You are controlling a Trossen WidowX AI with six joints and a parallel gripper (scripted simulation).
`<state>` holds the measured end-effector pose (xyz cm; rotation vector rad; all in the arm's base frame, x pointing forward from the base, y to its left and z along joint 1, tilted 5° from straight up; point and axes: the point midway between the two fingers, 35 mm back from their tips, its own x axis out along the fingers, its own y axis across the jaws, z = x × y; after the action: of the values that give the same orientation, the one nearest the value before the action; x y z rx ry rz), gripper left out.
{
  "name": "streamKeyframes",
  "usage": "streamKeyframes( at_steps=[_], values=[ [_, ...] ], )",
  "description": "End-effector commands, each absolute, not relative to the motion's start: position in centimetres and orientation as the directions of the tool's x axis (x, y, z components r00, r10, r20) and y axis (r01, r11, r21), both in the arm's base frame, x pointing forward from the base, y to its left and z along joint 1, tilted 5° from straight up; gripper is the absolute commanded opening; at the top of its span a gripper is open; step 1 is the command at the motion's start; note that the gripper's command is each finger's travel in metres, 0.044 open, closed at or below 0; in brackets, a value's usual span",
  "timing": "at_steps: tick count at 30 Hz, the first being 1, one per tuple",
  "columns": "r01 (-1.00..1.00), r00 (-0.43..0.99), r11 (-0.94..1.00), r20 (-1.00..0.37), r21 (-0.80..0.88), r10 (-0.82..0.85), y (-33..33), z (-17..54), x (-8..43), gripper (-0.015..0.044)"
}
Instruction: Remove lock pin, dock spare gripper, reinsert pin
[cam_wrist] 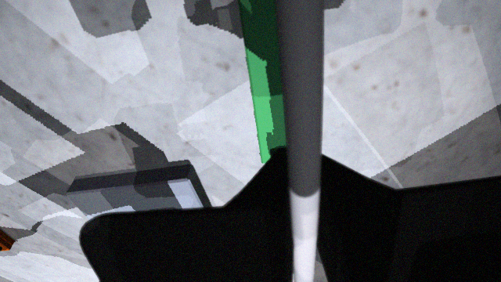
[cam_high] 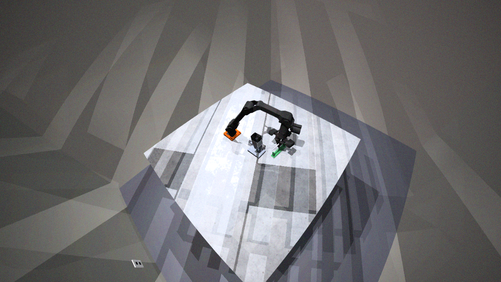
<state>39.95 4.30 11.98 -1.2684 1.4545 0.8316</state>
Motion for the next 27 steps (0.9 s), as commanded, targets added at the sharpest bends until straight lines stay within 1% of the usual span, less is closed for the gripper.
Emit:
streamKeyframes(
  at_steps=[1,5,11,15,16,17,27],
  values=[
    [-0.969,0.046,0.219,-0.958,-0.111,-0.284,4.4,13.0,39.8,0.0000],
    [-0.970,0.043,0.215,-0.957,-0.109,-0.288,4.3,13.0,39.8,0.0007],
    [-0.971,0.044,0.212,-0.957,-0.109,-0.288,4.3,13.0,39.8,0.0000],
    [-0.979,0.055,0.170,-0.956,-0.108,-0.287,4.3,13.0,39.7,0.0000],
    [-0.975,0.049,0.194,-0.957,-0.108,-0.286,4.4,13.0,39.7,0.0007],
    [-0.975,0.049,0.194,-0.957,-0.108,-0.286,4.4,13.0,39.6,0.0000],
    [-0.977,0.049,0.185,-0.957,-0.105,-0.285,5.7,13.5,36.8,0.0000]
  ],
)
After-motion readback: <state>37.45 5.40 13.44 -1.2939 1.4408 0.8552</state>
